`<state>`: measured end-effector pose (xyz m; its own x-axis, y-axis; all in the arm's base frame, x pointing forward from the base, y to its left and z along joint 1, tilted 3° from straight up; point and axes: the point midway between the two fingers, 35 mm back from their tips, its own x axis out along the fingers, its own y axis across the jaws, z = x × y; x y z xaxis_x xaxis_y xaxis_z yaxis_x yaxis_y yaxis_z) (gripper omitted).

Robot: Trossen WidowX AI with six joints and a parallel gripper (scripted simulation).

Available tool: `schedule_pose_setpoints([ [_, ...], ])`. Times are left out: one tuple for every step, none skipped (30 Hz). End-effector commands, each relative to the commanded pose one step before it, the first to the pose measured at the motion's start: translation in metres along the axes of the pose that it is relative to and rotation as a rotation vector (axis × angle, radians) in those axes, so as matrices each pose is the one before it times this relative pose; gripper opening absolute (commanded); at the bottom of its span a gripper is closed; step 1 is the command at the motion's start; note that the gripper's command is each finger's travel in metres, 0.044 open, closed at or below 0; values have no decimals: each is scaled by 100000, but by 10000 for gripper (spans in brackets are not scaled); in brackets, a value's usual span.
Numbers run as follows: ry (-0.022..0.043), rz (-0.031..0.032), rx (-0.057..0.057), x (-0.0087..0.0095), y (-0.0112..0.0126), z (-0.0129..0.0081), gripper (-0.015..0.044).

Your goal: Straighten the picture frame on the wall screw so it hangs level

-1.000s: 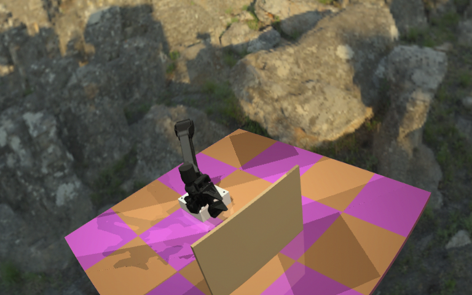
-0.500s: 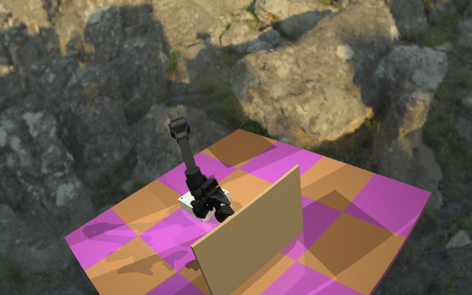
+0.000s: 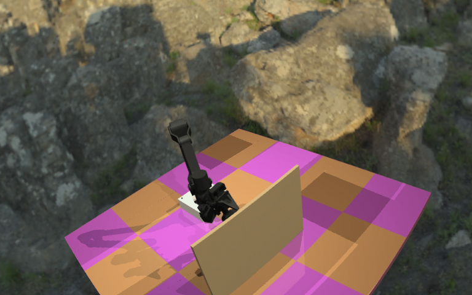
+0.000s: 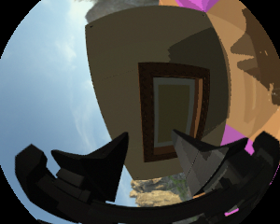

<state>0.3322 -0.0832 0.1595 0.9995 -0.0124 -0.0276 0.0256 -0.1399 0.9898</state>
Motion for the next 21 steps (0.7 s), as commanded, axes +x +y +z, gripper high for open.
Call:
schedule_pose_setpoints([
  [-253, 468, 504, 118, 167, 62, 260],
  [0, 2, 0, 25, 3, 1, 260],
  [1, 4, 0, 51, 6, 2, 260],
  [1, 6, 0, 77, 8, 3, 260],
  [1, 8, 0, 99, 10, 4, 260],
  [1, 9, 0, 122, 12, 4, 260],
  [2, 11, 0, 143, 13, 4, 260],
  [2, 12, 0, 155, 13, 4, 260],
  [2, 12, 0, 158, 12, 4, 260],
  [2, 12, 0, 159, 11, 3, 260],
  [2, 12, 0, 160, 10, 2, 260],
  [2, 13, 0, 160, 8, 2, 260],
  [2, 13, 1, 160, 7, 1, 260],
  [2, 13, 1, 160, 6, 1, 260],
  [2, 13, 1, 161, 5, 0, 260],
  [2, 13, 1, 161, 4, -1, 260],
  [2, 13, 1, 161, 2, -1, 260],
  [2, 13, 1, 161, 1, -2, 260],
  [2, 13, 1, 162, 0, -2, 260],
  [2, 13, 1, 162, -1, -3, 260],
  [2, 13, 1, 162, -3, -4, 260],
])
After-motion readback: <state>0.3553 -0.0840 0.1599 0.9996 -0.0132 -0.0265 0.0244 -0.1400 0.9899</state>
